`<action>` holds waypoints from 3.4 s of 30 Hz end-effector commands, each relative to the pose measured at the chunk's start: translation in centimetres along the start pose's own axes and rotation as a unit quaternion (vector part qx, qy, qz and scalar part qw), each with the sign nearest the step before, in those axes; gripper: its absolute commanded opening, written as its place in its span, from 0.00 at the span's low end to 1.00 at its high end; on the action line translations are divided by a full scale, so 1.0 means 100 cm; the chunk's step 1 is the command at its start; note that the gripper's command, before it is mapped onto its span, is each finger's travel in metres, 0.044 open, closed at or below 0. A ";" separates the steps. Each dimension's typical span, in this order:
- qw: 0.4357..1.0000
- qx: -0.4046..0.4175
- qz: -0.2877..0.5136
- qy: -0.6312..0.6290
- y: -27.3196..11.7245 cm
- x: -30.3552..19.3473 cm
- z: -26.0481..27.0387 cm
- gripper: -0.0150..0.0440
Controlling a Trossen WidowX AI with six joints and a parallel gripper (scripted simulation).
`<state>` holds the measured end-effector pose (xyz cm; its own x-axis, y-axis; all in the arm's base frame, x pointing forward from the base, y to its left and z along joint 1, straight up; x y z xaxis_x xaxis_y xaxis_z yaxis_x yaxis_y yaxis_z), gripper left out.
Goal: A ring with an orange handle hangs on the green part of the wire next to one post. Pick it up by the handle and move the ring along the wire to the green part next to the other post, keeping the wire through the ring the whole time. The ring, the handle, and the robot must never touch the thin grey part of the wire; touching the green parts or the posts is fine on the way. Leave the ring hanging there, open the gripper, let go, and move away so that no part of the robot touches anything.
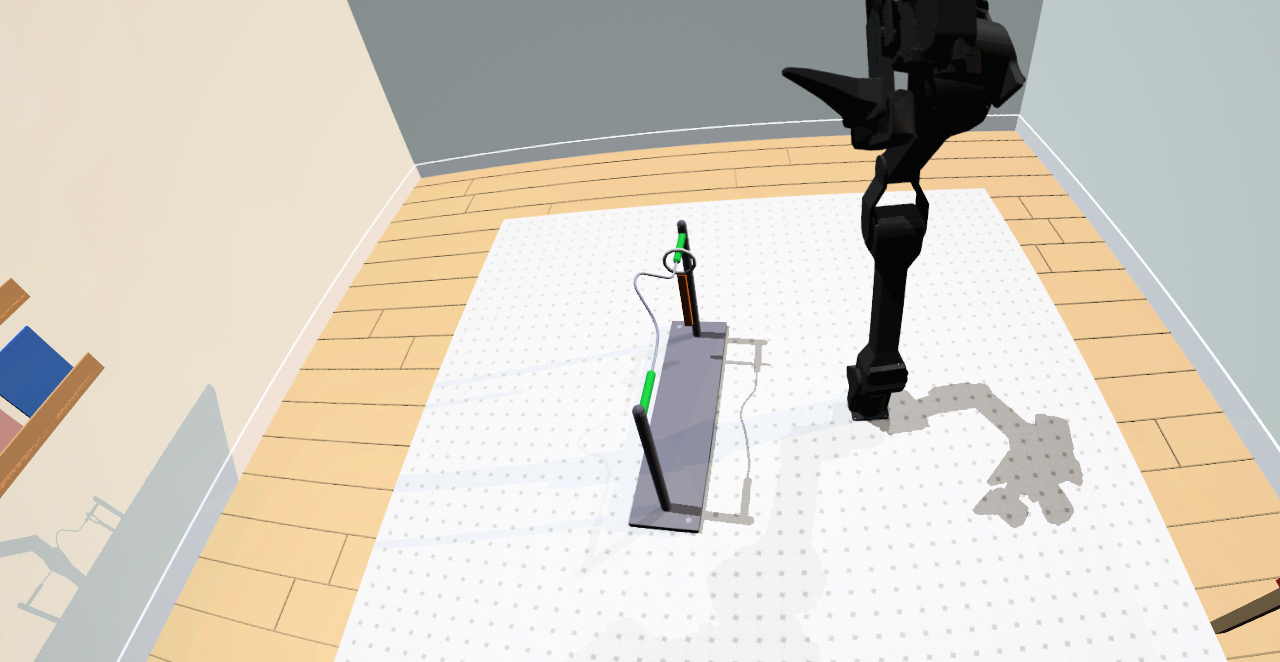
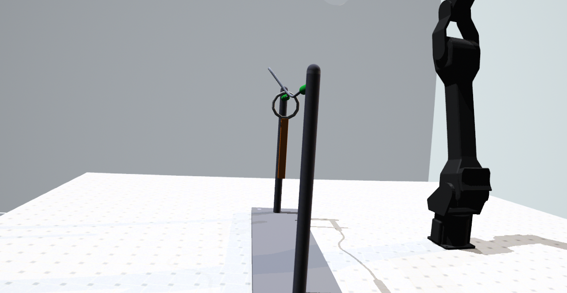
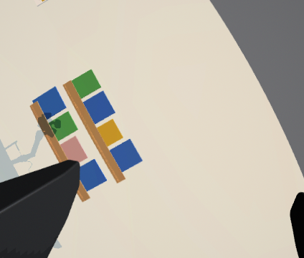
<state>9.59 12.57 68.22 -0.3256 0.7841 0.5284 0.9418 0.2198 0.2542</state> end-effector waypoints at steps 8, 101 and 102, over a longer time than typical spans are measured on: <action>0.999 -0.041 0.000 0.012 0.011 -0.002 0.005 0.58; 0.893 -0.083 0.336 0.288 -0.083 -0.530 0.227 0.53; 0.891 -0.076 0.333 0.299 -0.088 -0.532 0.236 0.53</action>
<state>21.52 -18.05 21.11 0.2789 0.2922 0.9148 0.9232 -0.3438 -0.1716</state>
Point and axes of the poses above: the point midway between the two fingers, 35 mm back from their tips, its own y axis out along the fingers, its own z axis across the jaws, x = y × z, the point moved 4 cm from there along -y, back along the fingers, and after that the axes turned 3 degrees about -y, right-handed, at the moved point
